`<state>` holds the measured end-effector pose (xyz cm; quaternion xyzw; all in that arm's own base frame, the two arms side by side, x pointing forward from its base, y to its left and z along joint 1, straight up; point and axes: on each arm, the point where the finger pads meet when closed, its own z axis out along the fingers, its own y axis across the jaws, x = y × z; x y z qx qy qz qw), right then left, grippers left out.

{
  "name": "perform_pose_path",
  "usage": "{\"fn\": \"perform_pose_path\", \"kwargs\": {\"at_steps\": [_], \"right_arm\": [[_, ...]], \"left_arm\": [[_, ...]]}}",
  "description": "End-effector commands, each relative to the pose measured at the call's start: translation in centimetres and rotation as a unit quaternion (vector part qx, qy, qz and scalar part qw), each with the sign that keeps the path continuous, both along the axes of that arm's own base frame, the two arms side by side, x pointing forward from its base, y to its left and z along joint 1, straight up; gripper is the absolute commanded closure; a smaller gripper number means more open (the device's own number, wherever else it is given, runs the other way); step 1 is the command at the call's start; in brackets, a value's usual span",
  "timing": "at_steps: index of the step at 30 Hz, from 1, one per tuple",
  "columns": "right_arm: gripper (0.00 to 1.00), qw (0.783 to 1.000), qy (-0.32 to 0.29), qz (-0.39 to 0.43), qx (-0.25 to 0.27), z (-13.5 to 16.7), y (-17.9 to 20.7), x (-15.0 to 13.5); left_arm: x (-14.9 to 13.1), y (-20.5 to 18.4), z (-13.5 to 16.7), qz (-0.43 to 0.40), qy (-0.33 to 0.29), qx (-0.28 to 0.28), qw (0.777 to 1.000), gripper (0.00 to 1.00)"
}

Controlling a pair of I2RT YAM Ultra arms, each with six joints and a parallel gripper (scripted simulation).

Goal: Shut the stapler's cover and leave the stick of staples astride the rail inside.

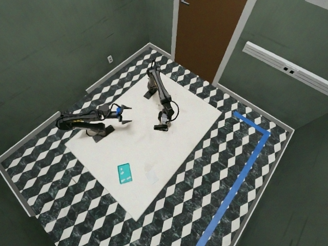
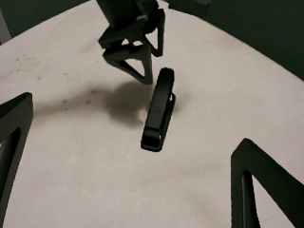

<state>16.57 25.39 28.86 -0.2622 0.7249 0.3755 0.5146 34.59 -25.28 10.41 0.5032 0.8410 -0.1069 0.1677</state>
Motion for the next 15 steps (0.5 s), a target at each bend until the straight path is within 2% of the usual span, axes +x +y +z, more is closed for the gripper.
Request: {"fn": "perform_pose_path", "kwargs": {"at_steps": [1,6,15], "right_arm": [[0.00,1.000,-0.004,-0.001,0.005,0.29,0.06,0.15],[0.00,1.000,-0.004,-0.001,0.005,0.29,0.06,0.15],[0.00,1.000,-0.004,-0.001,0.005,0.29,0.06,0.15]], "left_arm": [[0.33,-0.25,1.61,-0.003,-0.019,-0.017,1.000,0.45],[0.33,-0.25,1.61,-0.003,-0.019,-0.017,1.000,1.00],[0.78,-0.64,1.87,-0.002,-0.028,-0.023,0.999,1.00]]}}
